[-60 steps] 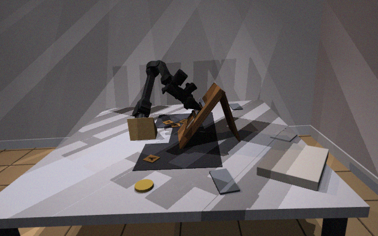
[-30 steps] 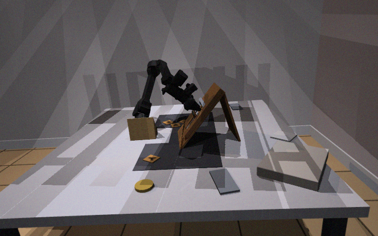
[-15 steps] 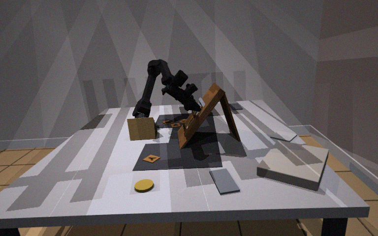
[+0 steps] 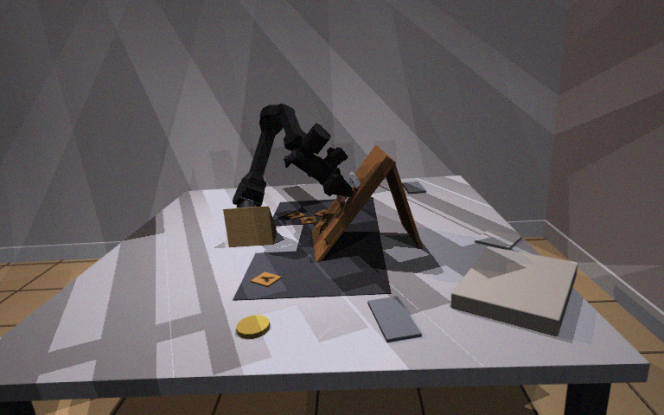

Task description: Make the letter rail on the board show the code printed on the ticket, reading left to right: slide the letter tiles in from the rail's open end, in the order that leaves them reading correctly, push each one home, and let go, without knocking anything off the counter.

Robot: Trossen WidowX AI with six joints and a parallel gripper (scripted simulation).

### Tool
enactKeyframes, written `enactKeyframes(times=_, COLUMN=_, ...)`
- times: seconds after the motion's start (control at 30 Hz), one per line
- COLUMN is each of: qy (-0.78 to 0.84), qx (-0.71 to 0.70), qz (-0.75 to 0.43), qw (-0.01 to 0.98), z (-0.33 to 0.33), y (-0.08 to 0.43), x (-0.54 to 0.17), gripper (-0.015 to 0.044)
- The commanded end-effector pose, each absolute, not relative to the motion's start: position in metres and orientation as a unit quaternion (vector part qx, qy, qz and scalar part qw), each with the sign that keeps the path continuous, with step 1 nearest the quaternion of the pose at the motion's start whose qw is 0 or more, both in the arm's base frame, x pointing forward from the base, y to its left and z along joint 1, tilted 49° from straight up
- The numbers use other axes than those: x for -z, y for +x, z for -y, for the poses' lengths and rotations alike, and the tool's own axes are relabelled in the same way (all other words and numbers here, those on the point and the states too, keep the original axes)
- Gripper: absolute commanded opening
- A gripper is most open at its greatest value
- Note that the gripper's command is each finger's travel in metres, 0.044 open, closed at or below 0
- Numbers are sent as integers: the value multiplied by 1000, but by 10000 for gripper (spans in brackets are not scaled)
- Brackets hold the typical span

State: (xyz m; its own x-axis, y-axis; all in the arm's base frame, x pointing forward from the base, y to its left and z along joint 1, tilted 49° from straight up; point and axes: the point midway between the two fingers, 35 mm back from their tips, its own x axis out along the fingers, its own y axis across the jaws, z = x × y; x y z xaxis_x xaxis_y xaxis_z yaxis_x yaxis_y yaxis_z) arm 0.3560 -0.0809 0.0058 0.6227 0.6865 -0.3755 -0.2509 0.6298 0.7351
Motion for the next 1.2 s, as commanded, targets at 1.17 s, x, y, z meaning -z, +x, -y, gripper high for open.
enactKeyframes(times=1.17, qy=327, qx=-282, qz=-332, qw=839, z=106, y=334, x=-16, gripper=295)
